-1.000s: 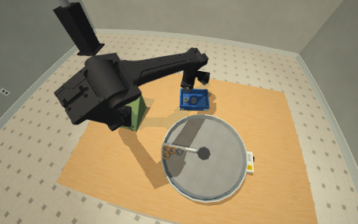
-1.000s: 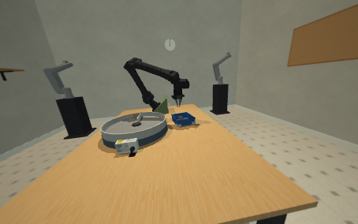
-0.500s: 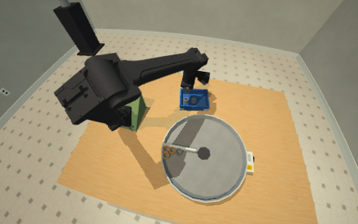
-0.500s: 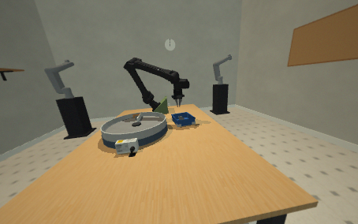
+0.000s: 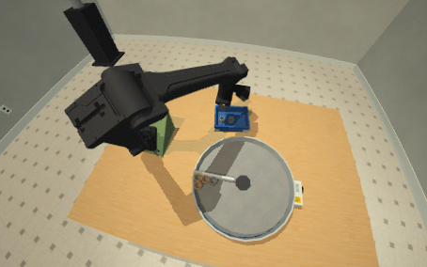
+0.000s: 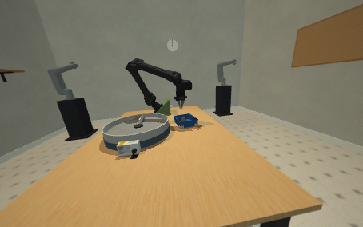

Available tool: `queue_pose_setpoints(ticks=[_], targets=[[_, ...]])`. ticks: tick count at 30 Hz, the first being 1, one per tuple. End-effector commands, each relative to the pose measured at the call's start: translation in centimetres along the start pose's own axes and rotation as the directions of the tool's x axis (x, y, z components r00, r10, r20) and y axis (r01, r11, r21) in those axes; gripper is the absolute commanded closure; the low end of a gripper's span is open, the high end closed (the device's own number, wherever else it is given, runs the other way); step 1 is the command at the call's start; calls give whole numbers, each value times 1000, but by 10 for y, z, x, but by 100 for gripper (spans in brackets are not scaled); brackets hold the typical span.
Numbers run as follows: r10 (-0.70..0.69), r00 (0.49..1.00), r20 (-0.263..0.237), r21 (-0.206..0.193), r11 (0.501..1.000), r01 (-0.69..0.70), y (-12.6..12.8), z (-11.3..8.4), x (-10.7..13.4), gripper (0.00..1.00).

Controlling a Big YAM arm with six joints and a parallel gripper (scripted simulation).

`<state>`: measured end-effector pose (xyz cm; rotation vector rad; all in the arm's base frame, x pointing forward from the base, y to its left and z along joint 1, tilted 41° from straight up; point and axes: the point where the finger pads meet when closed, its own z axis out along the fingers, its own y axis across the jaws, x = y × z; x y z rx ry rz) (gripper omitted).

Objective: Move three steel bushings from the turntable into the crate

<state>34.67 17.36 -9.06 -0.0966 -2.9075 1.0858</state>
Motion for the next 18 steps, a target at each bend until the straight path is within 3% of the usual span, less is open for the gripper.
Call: queue_pose_setpoints(ticks=[1, 14, 18], targets=[[14, 1000, 2, -4, 1000, -14, 0, -7, -2, 86], [15, 1000, 1, -4, 1000, -15, -2, -6, -2, 87], [10, 1000, 1, -8, 1000, -10, -28, -4, -5, 87]])
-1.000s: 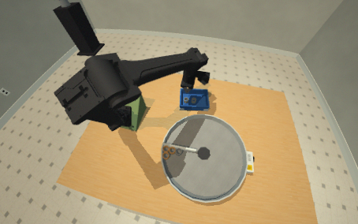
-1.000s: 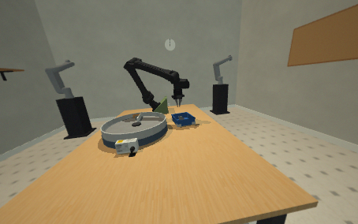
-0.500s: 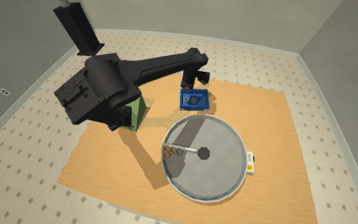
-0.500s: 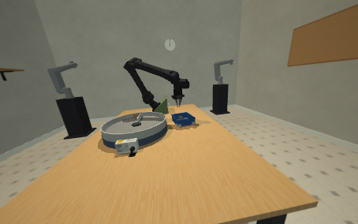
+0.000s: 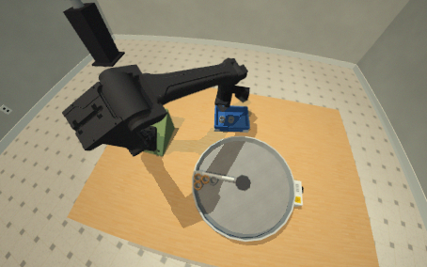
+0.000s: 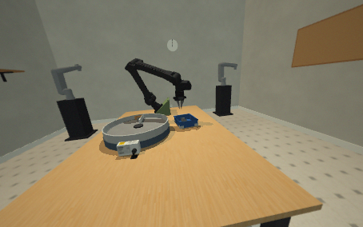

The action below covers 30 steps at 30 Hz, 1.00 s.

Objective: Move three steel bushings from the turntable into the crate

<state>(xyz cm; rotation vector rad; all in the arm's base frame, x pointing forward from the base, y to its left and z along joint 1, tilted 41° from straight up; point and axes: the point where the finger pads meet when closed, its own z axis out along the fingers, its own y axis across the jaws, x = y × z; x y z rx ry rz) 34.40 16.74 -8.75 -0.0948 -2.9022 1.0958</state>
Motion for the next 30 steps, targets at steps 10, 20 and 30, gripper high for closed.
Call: queue_pose_setpoints(ticks=[10, 20, 30], targets=[[6, 1000, -7, -3, 1000, -6, -174, 3, -6, 87], [36, 999, 27, -15, 999, -36, -364, -13, -33, 87], [20, 1000, 9, -9, 1000, -20, -356, -1, -32, 87]])
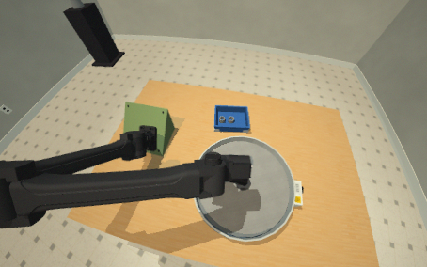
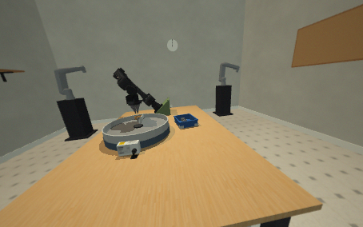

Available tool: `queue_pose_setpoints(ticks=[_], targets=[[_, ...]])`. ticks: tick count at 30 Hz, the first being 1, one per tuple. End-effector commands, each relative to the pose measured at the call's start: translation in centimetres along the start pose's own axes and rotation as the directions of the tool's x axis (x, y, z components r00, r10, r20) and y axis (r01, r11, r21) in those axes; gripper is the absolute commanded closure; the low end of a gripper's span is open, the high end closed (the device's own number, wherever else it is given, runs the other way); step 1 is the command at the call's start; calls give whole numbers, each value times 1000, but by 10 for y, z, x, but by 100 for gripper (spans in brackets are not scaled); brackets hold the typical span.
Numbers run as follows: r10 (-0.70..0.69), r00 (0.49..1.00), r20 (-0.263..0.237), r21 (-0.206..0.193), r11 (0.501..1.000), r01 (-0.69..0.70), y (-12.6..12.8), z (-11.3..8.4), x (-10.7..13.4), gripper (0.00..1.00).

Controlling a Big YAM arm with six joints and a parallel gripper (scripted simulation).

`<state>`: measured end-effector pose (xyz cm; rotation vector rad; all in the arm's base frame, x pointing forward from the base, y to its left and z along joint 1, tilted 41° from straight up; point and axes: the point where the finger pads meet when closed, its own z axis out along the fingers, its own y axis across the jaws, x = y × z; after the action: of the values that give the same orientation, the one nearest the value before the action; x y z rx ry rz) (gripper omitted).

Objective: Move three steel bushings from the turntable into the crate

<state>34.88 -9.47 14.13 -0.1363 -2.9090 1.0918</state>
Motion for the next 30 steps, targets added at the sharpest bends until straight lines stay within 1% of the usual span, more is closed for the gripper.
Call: queue_pose_setpoints(ticks=[1, 5, 8, 27, 30], targets=[[12, 999, 35, -7, 1000, -12, -15, -9, -12, 87], [-8, 999, 47, -7, 1000, 8, -8, -14, -12, 87], [-22, 999, 27, -4, 1000, 23, -3, -7, -13, 87], [-18, 999, 32, -5, 1000, 18, -5, -9, -13, 87], [-17, 999, 34, -5, 1000, 17, -4, -10, -16, 87]])
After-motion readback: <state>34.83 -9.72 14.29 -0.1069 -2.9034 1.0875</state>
